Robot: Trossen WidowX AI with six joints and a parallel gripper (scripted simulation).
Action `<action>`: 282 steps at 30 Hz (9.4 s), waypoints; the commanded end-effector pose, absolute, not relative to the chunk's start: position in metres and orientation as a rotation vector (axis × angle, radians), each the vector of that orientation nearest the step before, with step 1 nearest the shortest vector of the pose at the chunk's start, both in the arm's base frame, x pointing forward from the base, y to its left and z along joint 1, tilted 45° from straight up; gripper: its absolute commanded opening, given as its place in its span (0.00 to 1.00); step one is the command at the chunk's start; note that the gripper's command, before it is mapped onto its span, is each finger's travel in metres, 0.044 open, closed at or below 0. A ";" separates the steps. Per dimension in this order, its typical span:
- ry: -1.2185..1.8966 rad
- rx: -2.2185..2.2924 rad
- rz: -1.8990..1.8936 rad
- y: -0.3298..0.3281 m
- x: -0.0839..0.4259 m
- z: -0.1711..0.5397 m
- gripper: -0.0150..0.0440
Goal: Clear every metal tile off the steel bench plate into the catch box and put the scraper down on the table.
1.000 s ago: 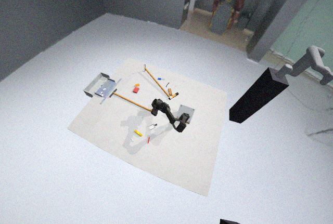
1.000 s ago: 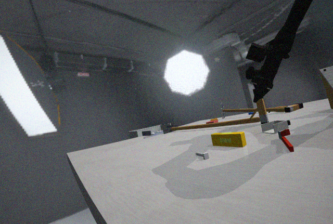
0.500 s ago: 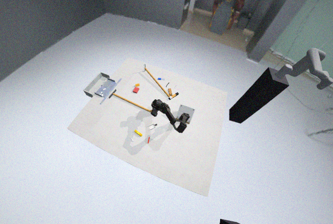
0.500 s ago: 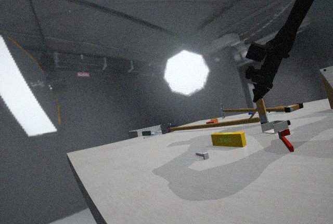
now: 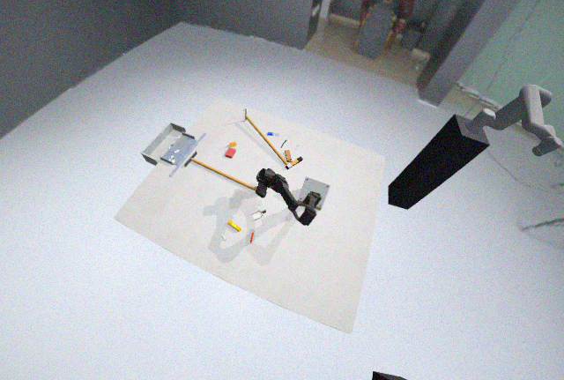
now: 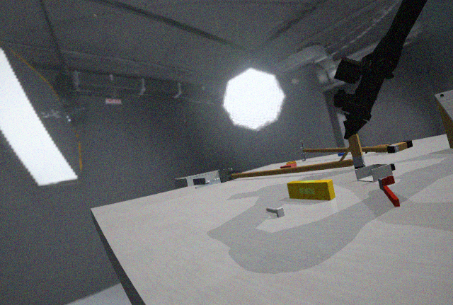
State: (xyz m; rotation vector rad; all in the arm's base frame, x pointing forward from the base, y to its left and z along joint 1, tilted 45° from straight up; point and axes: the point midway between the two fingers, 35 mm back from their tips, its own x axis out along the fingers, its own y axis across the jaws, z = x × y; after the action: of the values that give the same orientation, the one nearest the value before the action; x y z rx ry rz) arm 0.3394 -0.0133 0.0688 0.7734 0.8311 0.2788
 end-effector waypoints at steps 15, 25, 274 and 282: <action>0.820 0.763 0.292 -0.013 0.341 0.071 0.25; 0.820 0.763 0.292 -0.014 0.343 0.071 0.25; 0.806 0.759 0.290 -0.059 0.459 0.058 0.25; 0.806 0.759 0.289 -0.058 0.449 0.058 0.25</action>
State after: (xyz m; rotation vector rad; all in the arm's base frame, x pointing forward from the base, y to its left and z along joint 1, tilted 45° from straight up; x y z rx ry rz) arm 0.4529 -0.0549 0.0521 0.7676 0.8250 0.2866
